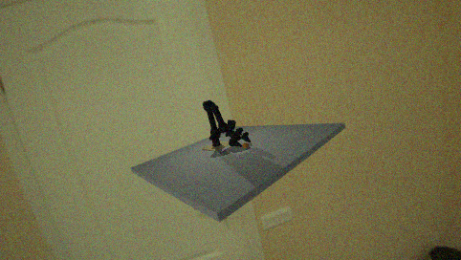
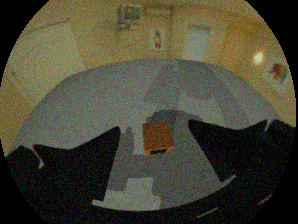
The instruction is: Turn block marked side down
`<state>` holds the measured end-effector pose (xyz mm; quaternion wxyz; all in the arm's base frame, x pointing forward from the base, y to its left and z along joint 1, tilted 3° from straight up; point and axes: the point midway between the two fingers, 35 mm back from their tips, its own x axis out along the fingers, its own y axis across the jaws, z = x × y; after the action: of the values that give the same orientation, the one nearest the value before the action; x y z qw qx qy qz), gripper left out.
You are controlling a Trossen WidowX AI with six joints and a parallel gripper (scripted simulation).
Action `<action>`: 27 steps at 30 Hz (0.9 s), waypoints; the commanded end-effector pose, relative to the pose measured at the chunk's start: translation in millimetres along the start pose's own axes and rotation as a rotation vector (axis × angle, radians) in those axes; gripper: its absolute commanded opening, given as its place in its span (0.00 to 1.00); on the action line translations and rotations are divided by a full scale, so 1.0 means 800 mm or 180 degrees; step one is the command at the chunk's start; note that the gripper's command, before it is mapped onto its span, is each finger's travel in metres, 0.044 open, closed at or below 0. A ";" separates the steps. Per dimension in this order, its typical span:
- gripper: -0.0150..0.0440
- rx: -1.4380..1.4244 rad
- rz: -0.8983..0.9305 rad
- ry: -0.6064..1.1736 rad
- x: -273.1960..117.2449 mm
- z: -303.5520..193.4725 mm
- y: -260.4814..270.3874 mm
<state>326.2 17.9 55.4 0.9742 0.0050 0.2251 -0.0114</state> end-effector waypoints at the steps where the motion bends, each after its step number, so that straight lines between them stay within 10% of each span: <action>1: 1.00 -0.0015 0.0000 0.0221 0.007 0.011 0.002; 10: 1.00 -0.0010 0.0001 0.1300 -0.034 0.056 0.002; 27: 1.00 -0.0003 -0.0006 0.1631 -0.067 0.066 0.000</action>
<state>317.7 17.9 104.3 0.9013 -0.0023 0.4331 -0.0110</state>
